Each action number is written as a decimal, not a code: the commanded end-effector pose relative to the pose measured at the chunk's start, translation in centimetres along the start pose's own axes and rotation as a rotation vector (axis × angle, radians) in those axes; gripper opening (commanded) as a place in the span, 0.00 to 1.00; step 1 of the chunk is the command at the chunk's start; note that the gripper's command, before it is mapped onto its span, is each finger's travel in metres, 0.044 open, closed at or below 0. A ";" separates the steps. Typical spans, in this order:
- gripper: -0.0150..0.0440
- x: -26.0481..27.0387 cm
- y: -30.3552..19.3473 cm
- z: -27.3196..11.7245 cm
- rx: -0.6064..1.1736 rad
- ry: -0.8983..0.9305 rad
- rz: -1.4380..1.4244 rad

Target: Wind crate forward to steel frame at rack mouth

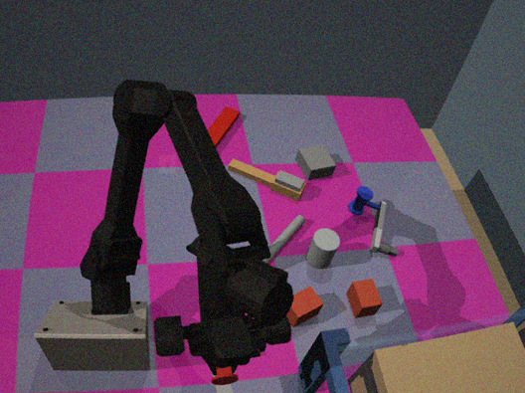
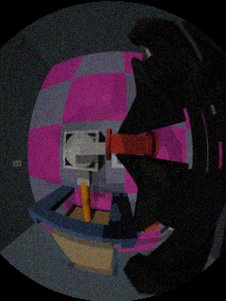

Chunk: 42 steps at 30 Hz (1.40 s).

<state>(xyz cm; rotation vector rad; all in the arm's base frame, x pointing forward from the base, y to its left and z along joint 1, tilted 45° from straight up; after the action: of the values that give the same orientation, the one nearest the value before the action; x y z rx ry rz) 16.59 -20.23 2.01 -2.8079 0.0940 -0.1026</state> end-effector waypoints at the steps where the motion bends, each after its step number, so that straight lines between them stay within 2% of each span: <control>1: 0.25 -2.1 0.5 1.1 0.003 -0.060 0.028; 42: 0.25 -6.5 3.8 2.4 -0.001 -0.062 0.029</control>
<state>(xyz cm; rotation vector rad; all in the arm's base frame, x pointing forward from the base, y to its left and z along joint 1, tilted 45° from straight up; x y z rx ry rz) 10.28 -22.65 -0.68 -2.8198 0.1406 -0.0191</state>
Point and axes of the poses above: the point midway between the two fingers, 35 mm back from their tips, its own z axis out along the fingers, its own x axis across the jaws, y = z × x, the point moved 4 cm from there along -z, back along the fingers, and after that the axes turned 2 degrees about z, right-handed, at the moved point
